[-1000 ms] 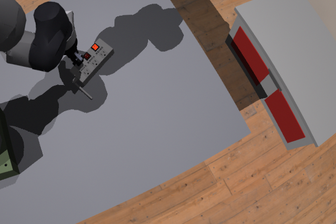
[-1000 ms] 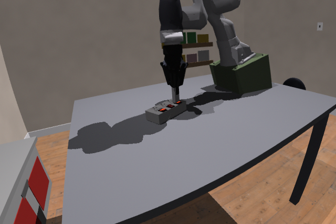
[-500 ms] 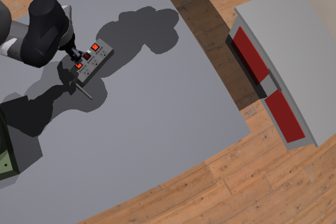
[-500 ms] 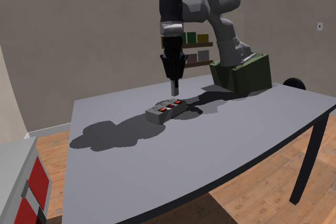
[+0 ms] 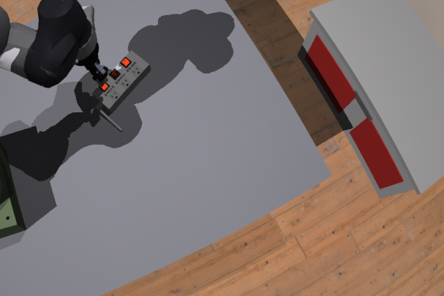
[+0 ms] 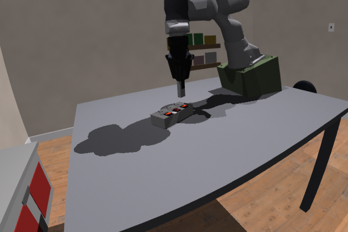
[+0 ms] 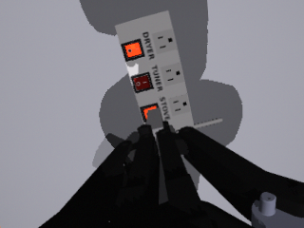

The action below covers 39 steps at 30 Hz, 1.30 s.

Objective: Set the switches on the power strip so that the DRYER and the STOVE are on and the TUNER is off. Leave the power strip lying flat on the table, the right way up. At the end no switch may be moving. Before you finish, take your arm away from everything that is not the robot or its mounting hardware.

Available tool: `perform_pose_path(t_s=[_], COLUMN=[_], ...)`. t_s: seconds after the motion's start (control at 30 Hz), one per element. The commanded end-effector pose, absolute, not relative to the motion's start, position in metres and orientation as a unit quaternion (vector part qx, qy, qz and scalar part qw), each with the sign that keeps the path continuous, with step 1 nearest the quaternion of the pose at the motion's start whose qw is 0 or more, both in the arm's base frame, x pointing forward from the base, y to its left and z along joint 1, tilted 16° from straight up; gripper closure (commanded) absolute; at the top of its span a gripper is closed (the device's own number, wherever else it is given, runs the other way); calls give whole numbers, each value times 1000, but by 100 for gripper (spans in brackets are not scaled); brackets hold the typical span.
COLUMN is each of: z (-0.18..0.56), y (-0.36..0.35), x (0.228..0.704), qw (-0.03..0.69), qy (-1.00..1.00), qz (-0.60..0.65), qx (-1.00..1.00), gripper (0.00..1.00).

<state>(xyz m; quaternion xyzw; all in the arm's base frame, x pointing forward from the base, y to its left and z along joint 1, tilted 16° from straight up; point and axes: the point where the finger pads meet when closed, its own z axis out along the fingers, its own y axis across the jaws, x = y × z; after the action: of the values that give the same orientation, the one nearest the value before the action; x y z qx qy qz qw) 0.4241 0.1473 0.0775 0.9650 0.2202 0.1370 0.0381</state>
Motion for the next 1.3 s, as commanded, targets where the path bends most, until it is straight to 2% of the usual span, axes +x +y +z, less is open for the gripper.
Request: perform_pose_path(t_s=[0.0,0.2,0.23,1.27], z=[77,77,77,158], y=[146,146,146,147], x=[423,423,423,400], qw=[39,39,39,39], qy=[230,230,230,230], qz=[134,134,134,134], qx=[963,963,963,963], gripper=[100,100,0,0])
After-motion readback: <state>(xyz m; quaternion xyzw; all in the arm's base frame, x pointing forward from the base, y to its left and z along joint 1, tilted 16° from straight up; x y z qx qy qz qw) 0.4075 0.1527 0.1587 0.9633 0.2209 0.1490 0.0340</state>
